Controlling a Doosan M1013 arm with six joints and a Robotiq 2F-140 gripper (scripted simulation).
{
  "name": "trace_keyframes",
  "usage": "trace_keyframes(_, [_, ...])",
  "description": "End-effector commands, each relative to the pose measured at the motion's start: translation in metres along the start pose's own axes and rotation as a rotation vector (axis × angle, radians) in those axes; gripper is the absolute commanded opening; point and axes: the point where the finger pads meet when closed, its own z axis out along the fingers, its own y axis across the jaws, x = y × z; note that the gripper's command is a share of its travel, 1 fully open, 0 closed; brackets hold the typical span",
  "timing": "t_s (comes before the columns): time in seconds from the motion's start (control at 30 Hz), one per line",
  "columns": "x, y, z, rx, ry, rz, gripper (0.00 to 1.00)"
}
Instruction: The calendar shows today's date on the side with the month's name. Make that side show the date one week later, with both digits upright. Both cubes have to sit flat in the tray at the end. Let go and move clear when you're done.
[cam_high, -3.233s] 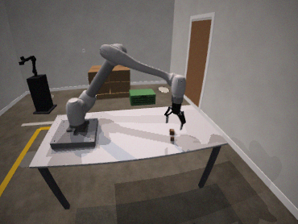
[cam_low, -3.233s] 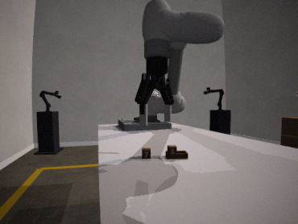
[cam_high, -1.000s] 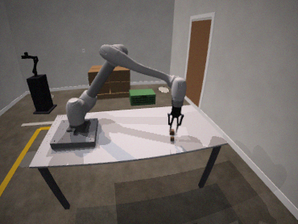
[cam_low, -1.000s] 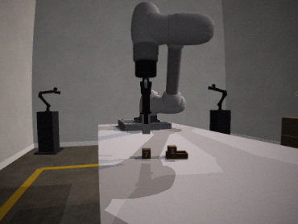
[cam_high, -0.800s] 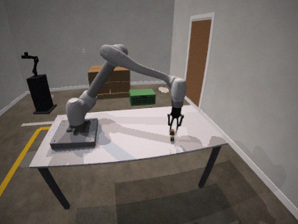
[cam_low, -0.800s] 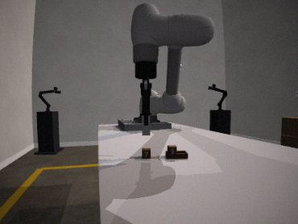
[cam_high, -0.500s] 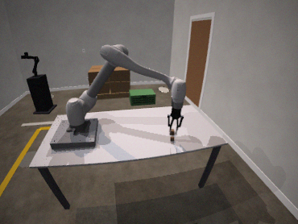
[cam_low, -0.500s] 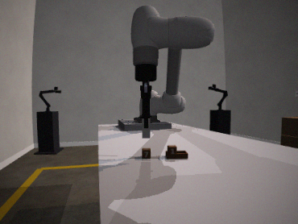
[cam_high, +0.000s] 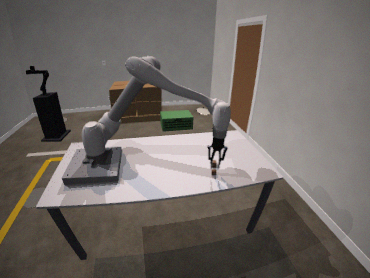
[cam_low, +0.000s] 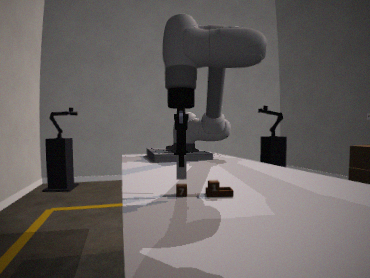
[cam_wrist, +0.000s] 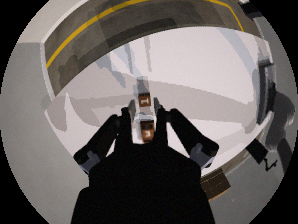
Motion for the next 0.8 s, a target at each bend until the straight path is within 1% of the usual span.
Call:
trace_keyframes(0.0, [0.000, 0.000, 0.003, 0.000, 0.000, 0.000, 0.35])
trace_keyframes(0.37, [0.000, 0.000, 0.013, 0.000, 0.000, 0.000, 0.35])
trace_keyframes(0.77, [0.000, 0.000, 0.014, 0.000, 0.000, 0.000, 0.35])
